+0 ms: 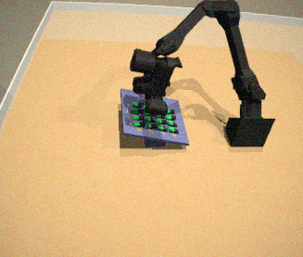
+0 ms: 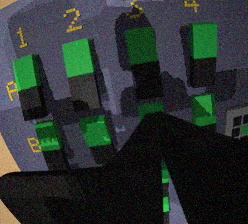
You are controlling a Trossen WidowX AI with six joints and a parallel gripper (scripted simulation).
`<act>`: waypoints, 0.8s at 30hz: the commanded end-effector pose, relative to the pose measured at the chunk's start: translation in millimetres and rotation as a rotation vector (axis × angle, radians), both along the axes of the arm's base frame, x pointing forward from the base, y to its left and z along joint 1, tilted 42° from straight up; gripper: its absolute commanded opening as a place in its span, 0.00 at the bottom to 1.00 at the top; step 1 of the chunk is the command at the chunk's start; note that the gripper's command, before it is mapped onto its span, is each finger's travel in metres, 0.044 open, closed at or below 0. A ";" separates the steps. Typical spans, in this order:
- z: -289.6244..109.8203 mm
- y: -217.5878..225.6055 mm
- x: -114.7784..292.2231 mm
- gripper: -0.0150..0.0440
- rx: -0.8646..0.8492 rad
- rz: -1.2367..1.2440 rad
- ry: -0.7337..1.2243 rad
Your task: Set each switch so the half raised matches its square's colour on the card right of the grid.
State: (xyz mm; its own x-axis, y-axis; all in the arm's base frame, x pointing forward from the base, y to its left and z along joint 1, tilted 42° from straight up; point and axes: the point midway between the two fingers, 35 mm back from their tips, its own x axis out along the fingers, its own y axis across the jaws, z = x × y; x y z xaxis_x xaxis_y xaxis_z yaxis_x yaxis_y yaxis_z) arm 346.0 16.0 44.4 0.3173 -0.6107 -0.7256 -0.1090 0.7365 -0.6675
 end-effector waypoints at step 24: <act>-12.4 67.3 -63.2 0.25 0.009 0.015 -0.006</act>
State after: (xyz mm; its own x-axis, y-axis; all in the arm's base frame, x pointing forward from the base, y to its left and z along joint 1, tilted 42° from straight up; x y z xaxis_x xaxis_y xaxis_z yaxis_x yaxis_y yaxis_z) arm 281.3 89.1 39.6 0.3402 -0.5942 -0.7288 -0.1193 0.7415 -0.6602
